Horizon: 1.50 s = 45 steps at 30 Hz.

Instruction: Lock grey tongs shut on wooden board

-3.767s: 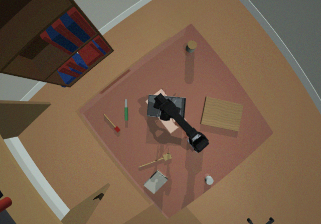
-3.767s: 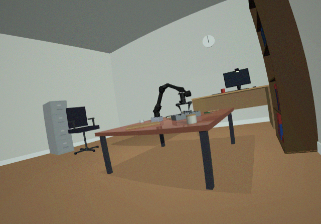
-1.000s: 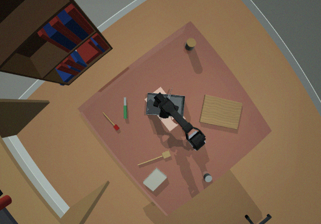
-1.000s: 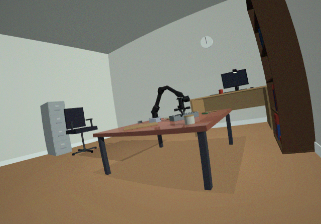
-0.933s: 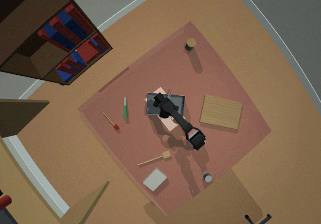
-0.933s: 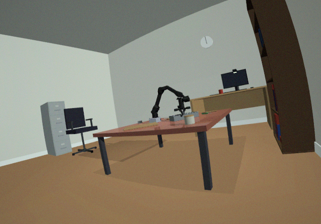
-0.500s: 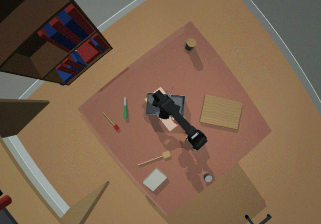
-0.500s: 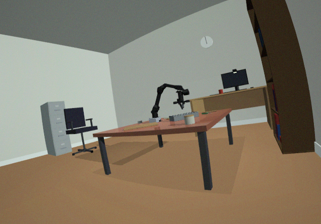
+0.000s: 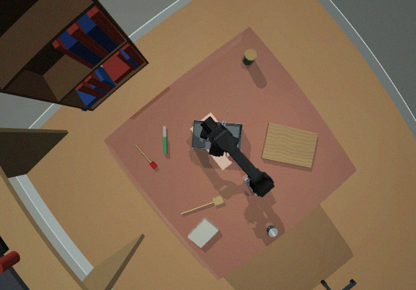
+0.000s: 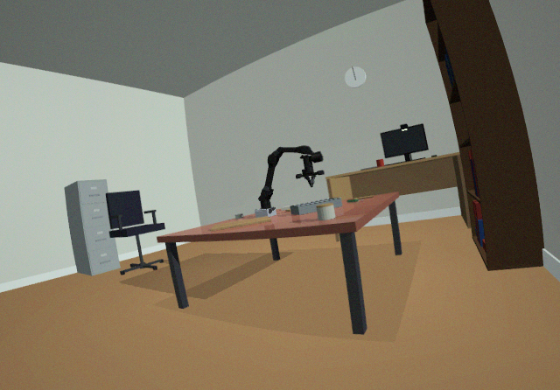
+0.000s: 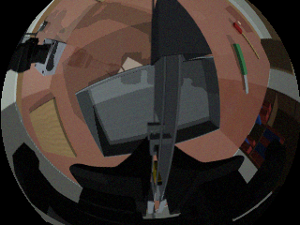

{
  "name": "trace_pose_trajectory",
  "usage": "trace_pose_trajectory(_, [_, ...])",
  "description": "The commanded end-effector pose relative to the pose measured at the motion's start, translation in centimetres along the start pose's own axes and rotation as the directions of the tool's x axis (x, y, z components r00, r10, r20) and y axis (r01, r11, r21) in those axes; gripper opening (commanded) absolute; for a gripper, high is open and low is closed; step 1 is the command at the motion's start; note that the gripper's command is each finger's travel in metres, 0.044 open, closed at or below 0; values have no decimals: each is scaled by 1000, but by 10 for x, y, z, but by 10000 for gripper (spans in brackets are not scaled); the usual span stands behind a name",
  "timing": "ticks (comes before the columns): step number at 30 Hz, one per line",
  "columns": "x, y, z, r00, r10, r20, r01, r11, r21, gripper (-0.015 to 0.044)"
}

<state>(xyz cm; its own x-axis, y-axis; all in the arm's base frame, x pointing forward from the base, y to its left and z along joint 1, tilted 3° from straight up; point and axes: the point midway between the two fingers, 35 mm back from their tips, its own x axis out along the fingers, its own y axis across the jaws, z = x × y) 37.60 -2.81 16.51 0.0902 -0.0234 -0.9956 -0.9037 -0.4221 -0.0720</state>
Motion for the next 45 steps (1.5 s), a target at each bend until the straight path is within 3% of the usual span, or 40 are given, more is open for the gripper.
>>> trace_pose_trajectory(1, [0, 5, -7, 1000, 1, 0, -1, 1000, 18, -150])
trace_pose_trajectory(25, [0, 111, -109, 1000, 12, -6, -9, 948, 317, -150])
trace_pose_trajectory(45, [-4, 219, -156, 1000, 19, -15, -8, 845, 534, -150])
